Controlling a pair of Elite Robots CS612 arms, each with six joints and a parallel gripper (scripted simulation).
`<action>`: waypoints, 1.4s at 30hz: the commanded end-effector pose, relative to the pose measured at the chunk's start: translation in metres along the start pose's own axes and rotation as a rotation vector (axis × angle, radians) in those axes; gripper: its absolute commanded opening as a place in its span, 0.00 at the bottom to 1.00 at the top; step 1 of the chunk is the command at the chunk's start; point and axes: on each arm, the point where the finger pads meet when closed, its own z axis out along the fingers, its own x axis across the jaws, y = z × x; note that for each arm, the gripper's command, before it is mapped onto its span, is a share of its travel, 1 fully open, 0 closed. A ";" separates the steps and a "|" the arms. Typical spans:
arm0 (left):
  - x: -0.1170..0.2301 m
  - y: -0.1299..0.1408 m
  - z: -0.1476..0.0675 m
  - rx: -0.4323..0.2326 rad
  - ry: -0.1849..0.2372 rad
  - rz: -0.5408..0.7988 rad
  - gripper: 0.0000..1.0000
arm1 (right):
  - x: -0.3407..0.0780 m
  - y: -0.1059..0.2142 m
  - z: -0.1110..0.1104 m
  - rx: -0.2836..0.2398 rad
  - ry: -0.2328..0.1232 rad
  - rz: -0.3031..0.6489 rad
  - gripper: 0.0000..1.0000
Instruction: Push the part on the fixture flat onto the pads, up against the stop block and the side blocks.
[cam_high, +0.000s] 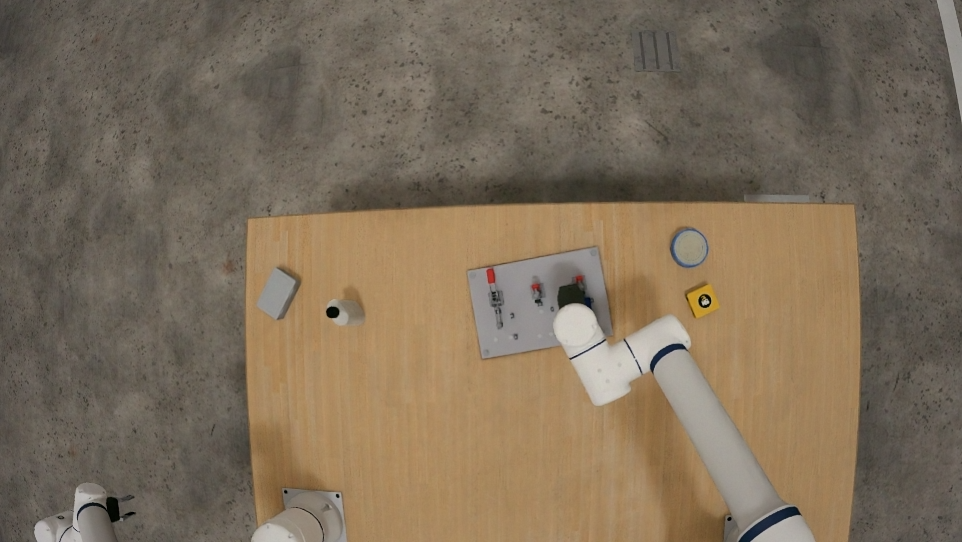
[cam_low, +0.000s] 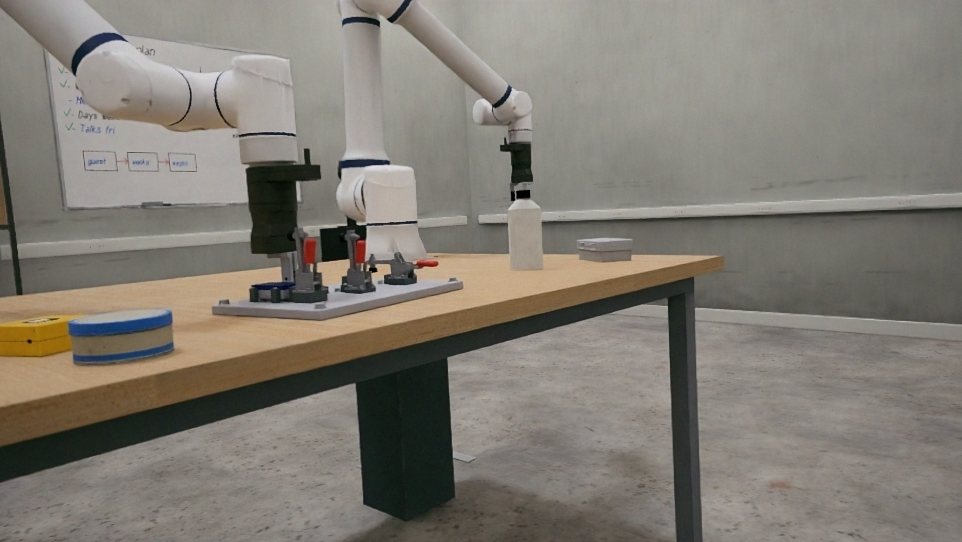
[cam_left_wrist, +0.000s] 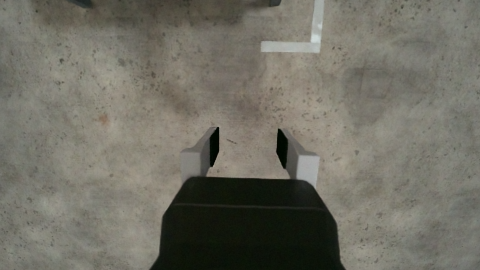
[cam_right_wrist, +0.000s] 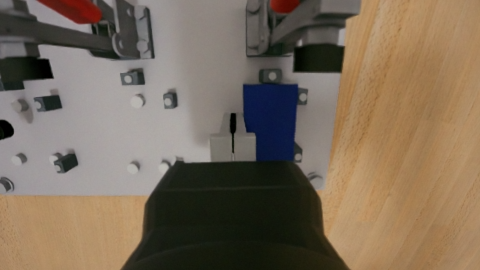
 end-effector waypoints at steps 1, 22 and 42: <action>0.000 0.001 -0.001 -0.002 0.000 0.000 1.00 | 0.000 -0.001 -0.001 0.002 -0.001 0.000 0.00; 0.000 0.001 -0.001 -0.002 0.000 0.000 1.00 | 0.001 -0.001 -0.001 0.002 -0.001 0.000 0.00; 0.000 0.001 -0.001 -0.002 0.000 0.000 1.00 | -0.004 -0.001 -0.001 0.002 -0.001 0.000 0.00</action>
